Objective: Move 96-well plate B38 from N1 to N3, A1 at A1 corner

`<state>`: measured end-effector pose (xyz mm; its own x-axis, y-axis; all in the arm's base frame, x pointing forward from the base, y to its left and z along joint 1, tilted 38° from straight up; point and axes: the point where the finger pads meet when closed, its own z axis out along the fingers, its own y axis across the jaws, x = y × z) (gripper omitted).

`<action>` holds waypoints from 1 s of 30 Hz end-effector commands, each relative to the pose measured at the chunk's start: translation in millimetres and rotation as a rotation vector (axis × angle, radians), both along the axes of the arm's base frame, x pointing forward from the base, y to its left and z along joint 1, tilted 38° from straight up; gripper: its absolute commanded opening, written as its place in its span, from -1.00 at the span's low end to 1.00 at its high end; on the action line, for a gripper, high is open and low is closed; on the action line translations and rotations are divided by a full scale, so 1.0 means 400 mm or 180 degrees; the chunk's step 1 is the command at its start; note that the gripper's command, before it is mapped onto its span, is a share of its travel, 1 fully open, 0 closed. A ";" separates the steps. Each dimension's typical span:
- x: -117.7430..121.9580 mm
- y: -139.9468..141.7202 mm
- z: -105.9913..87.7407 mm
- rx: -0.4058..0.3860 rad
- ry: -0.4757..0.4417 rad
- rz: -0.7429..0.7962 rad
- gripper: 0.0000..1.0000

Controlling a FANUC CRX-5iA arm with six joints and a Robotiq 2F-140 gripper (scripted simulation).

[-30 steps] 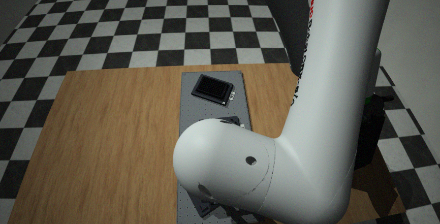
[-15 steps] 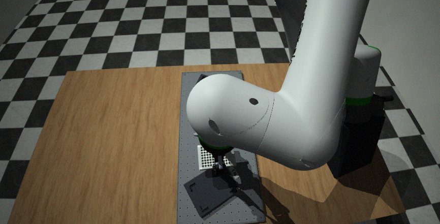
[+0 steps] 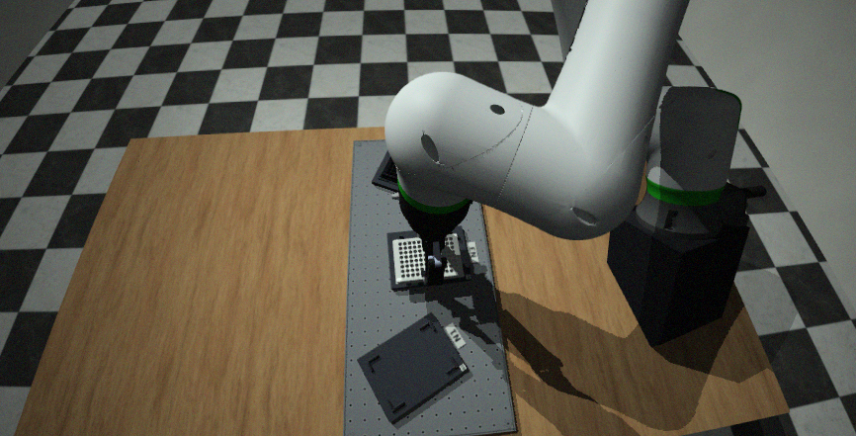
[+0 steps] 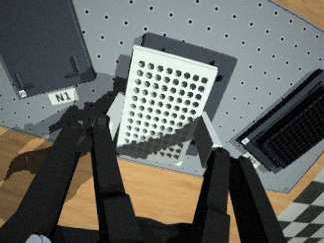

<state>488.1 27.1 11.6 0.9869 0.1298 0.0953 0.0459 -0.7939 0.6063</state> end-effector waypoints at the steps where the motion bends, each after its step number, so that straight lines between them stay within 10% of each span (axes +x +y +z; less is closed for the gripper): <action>1: -0.006 -0.025 0.021 0.0006 -0.0003 0.0006 -1.00; 30: -0.012 -0.047 0.036 0.0006 -0.0003 0.0006 -1.00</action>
<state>483.1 8.1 26.0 0.9867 0.1311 0.0961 0.0467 -0.7948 0.6051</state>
